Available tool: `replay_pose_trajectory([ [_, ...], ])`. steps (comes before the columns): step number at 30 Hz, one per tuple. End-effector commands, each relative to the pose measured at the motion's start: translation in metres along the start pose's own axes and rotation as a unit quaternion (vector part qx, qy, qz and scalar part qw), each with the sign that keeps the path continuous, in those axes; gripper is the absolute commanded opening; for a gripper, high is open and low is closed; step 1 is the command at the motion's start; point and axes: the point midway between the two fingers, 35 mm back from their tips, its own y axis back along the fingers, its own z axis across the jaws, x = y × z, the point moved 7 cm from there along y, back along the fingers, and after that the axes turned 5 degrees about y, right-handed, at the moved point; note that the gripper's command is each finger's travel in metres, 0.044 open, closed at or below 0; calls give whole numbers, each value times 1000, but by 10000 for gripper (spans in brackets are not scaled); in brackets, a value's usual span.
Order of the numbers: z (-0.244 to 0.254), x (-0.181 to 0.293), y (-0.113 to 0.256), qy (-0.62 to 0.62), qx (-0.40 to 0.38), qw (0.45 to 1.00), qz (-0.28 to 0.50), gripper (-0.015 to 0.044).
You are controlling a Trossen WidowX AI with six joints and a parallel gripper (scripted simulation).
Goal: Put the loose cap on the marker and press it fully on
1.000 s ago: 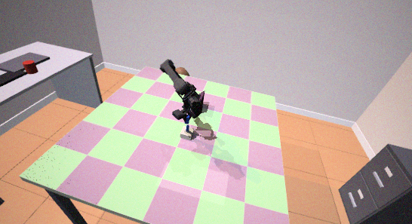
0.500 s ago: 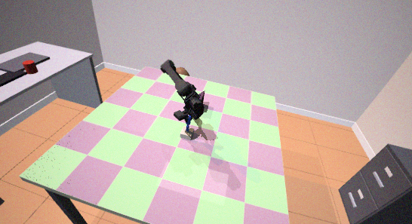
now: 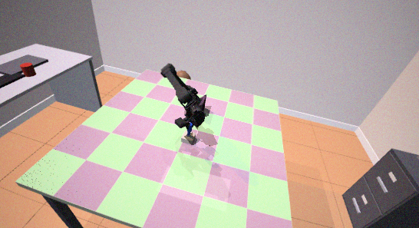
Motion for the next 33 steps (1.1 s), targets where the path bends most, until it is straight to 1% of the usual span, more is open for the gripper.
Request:
replay_pose_trajectory([
  [1, 0, 1, -8, 3, 2, 1000, 3, 0],
  [15, 1, 2, -30, 3, 2, 1000, 4, 0],
  [25, 1, 2, -31, 3, 2, 1000, 4, 0],
  [33, 1, 2, -30, 0, 0, 1000, 2, 210],
])
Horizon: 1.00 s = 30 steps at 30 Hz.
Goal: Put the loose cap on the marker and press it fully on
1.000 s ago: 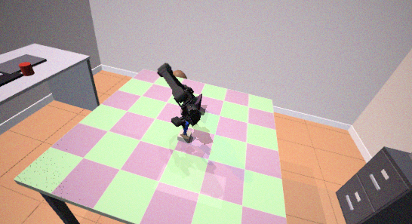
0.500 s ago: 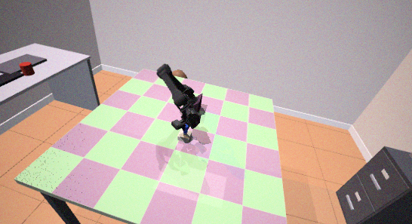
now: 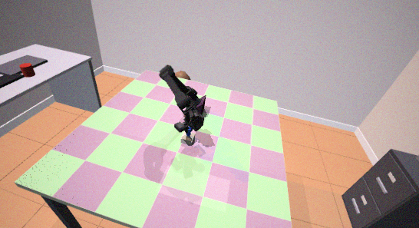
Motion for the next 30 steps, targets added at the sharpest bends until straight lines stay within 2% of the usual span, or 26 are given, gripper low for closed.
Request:
replay_pose_trajectory([
  [1, 0, 0, 0, 0, 0, 1000, 0, 236],
  [9, 0, 0, 0, 0, 0, 1000, 0, 440],
  [12, -1, -1, 10, 0, 0, 1000, -1, 440],
  [17, 0, -1, 73, 0, -1, 1000, -1, 440],
  [21, 0, 0, 75, 0, -1, 1000, -1, 440],
  [23, 1, 0, 75, -31, -1, 1000, -1, 387],
  [26, 1, 0, 72, -168, 0, 986, 0, 309],
  [30, 1, 0, 68, -358, 1, 934, 0, 204],
])
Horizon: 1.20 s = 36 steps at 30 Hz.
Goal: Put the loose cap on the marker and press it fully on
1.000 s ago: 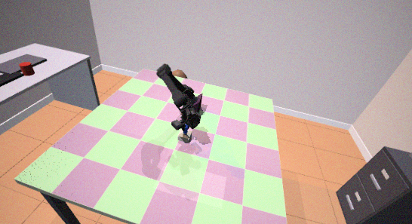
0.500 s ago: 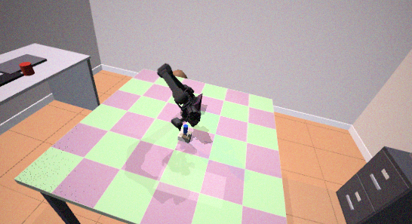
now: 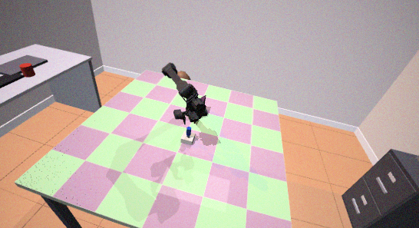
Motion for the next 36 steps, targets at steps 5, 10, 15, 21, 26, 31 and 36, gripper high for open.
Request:
replay_pose_trajectory([
  [5, 0, 1, -6, -283, 1, 959, 2, 72],
  [10, 0, 1, -6, -283, 1, 959, 2, 0],
  [15, 0, 1, -6, -283, 1, 959, 2, 0],
  [21, 0, 1, -11, -283, 1, 959, 2, 0],
  [26, 0, 1, -19, -283, 1, 959, 2, 0],
  [31, 0, 1, -26, -283, 1, 959, 2, 0],
  [36, 0, 1, -34, -283, 1, 959, 2, 0],
])
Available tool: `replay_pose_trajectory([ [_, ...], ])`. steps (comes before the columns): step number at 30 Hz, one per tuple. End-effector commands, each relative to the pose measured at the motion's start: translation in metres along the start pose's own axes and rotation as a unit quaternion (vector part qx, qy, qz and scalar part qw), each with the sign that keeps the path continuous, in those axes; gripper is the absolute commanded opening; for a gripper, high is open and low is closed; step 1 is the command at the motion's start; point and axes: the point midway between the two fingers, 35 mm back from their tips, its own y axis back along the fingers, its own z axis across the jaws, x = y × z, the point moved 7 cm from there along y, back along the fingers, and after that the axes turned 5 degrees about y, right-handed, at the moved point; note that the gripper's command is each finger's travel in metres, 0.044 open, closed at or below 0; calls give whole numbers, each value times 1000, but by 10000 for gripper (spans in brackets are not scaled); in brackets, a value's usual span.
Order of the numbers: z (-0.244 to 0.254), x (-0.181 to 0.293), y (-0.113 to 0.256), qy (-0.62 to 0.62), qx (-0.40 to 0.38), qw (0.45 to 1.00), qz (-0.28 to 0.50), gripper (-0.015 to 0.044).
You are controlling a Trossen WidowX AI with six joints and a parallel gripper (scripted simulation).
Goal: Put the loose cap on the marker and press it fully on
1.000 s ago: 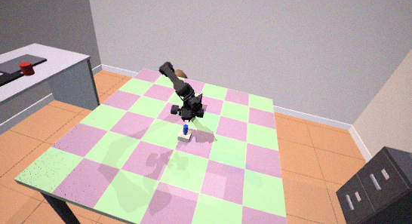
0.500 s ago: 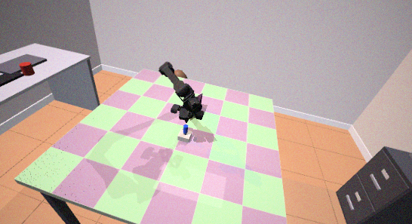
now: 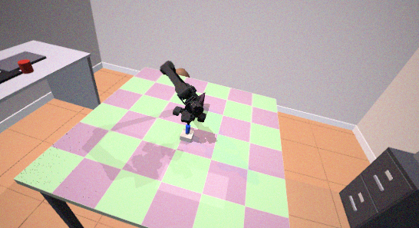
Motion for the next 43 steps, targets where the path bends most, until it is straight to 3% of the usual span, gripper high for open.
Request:
replay_pose_trajectory([
  [1, -1, 1, -7, 3, 3, 1000, 0, 0],
  [17, 1, -1, -10, 0, -1, 1000, -4, 0],
  [24, 2, -2, 68, 2, -3, 1000, -3, 0],
  [29, 2, -1, 77, 1, -2, 1000, -3, 0],
  [43, 2, -1, 77, 1, -2, 1000, -3, 368],
])
